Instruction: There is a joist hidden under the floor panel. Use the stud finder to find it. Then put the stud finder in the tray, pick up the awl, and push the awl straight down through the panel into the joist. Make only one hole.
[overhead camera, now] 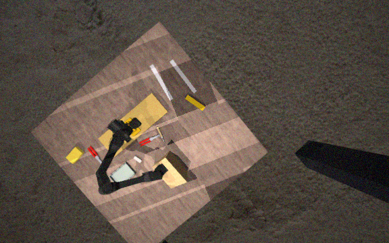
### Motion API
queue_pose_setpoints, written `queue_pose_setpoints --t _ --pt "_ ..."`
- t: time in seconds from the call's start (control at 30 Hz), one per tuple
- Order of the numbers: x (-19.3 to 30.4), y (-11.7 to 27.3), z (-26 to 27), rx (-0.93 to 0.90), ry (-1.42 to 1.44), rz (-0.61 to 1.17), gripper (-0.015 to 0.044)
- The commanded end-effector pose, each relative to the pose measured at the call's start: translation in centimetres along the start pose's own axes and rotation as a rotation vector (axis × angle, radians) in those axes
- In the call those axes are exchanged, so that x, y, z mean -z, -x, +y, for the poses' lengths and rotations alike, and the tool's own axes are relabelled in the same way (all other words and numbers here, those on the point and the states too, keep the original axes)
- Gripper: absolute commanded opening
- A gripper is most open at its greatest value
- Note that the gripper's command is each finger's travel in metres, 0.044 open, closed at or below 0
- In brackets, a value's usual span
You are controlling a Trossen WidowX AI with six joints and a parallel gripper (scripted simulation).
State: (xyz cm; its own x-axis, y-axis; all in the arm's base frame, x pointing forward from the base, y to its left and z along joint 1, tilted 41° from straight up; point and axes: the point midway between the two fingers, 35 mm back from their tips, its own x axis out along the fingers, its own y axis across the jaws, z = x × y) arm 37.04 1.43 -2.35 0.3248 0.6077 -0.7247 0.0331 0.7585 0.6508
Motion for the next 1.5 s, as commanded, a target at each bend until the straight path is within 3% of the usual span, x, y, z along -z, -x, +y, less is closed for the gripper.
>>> queue_pose_setpoints --t 0.0,1.47 --pt "0.1 -0.1 1.2 -0.009 0.001 0.002 0.0" --pt "0.1 0.0 9.7 -0.014 0.0 0.002 0.0"
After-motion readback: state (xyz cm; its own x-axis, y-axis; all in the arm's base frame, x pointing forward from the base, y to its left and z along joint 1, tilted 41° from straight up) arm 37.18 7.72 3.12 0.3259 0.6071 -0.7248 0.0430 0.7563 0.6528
